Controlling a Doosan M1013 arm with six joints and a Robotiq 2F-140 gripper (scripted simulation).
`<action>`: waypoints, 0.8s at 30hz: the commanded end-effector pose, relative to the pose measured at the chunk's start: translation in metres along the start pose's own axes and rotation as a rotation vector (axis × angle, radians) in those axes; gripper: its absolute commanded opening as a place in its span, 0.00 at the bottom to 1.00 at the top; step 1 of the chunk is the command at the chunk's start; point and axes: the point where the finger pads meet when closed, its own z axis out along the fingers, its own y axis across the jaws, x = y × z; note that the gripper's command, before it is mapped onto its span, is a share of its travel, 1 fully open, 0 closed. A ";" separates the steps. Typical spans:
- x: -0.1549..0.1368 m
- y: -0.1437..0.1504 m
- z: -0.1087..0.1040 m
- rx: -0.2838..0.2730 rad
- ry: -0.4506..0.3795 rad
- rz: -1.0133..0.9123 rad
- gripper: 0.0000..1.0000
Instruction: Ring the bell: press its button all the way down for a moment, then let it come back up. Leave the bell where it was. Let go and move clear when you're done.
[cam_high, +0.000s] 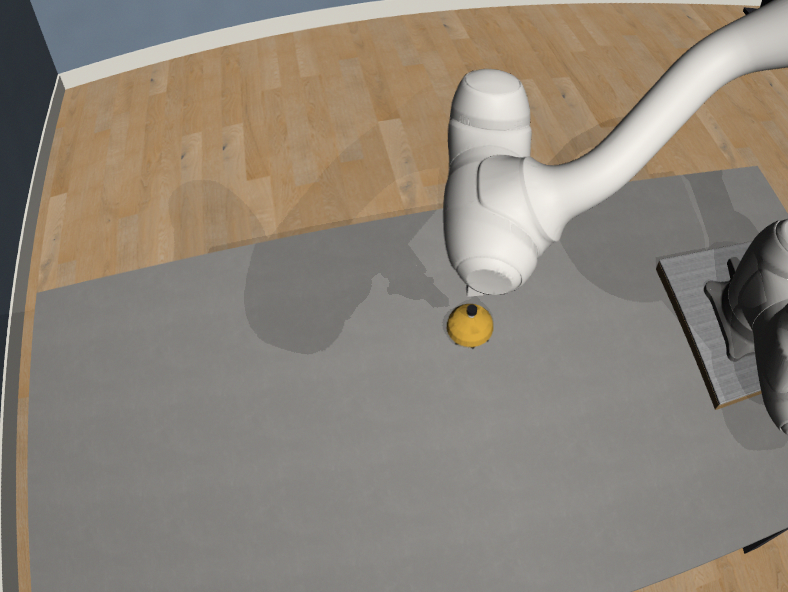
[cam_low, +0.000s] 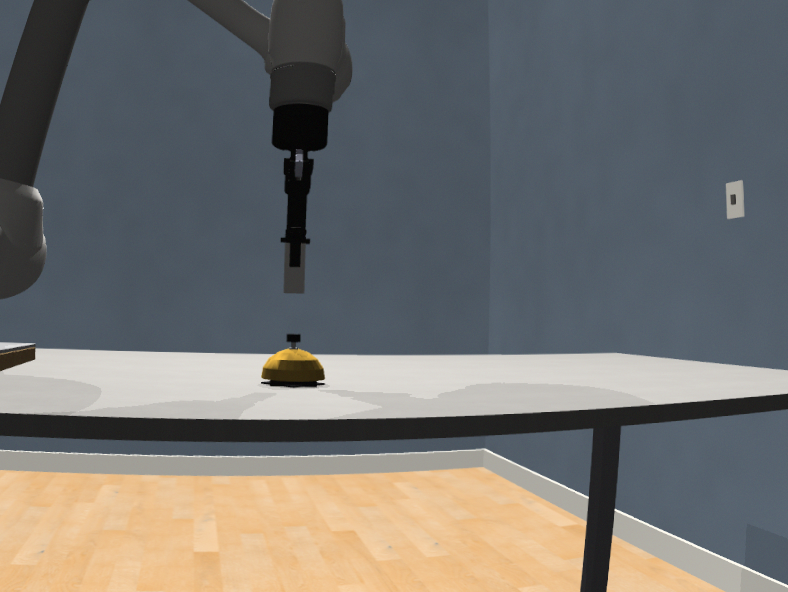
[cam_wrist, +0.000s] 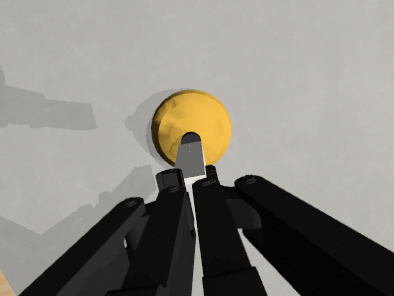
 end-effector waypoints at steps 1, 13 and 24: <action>0.000 0.000 0.004 0.000 0.000 0.000 0.00; 0.000 0.003 0.023 0.000 0.000 0.000 0.00; -0.001 0.005 0.039 0.000 0.000 0.000 0.00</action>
